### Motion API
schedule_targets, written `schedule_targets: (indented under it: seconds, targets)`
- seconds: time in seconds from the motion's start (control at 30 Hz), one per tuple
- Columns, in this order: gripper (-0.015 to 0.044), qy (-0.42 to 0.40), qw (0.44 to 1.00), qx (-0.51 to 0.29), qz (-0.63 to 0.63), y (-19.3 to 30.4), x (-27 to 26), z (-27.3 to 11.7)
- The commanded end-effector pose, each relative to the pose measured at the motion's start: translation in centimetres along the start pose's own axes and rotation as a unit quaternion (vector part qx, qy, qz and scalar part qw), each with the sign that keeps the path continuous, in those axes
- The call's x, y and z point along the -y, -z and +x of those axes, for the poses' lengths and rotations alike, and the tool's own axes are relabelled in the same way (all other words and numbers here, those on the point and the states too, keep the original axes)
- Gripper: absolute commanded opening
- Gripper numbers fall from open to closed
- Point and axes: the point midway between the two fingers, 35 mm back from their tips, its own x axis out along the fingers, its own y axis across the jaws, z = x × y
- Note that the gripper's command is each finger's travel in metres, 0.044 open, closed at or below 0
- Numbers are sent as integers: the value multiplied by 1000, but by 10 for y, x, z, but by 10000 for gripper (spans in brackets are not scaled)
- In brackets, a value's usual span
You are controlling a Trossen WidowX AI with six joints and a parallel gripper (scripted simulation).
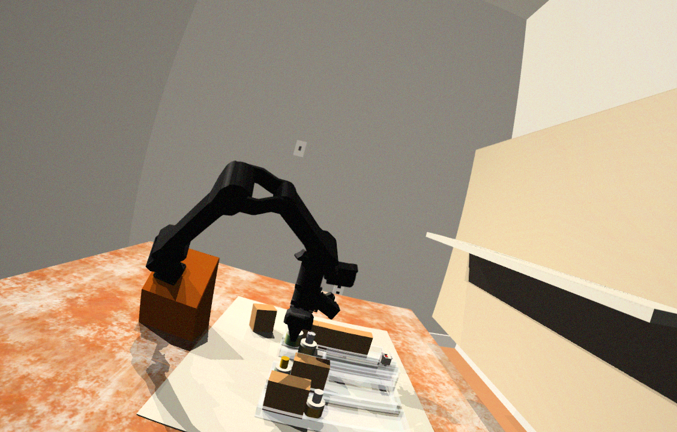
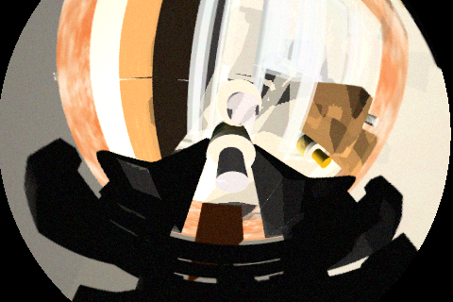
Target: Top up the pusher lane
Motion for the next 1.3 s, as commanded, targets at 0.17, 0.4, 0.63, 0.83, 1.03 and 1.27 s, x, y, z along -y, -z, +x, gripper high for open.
schedule_targets:
  seconds: [0.17,0.4,0.63,0.83,1.03,1.27]
  targets:
    - [0,3,1000,11,5,-9,2,-2]
    - [0,3,1000,11,5,-9,2,0]
    - [0,3,1000,11,5,-9,2,3]
    - [0,3,1000,11,5,-9,2,5]
    - [0,3,1000,11,5,-9,2,7]
    - [0,3,1000,11,5,-8,2,9]
